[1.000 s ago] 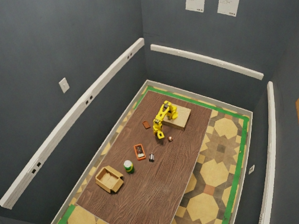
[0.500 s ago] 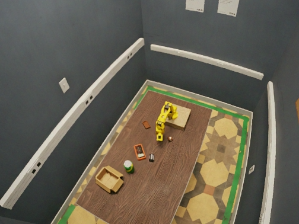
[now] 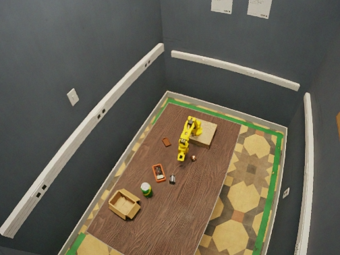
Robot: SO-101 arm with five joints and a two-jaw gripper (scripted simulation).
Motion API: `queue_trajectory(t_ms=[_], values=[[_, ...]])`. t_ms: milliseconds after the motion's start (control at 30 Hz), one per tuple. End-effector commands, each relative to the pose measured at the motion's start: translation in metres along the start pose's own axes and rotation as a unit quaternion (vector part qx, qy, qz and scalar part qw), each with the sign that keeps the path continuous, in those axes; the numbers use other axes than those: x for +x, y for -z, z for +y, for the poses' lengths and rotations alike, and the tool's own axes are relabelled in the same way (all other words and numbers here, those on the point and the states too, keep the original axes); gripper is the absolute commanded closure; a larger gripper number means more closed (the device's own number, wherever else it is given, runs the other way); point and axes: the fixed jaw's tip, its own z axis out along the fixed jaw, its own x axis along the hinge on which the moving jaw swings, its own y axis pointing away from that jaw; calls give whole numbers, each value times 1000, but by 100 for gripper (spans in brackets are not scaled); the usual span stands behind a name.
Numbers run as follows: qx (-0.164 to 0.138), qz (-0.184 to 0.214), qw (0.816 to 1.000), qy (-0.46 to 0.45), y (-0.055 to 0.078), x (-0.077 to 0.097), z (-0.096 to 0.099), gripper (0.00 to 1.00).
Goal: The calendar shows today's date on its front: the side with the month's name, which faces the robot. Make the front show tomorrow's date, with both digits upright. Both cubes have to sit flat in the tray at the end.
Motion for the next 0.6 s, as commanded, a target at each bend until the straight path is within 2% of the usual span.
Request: queue_trajectory(t_ms=[0, 567], values=[[0, -4, 1000, -8, -1, -3, 1, 100], [1, -11, 1000, -14, 0, -6, 4, 100]])
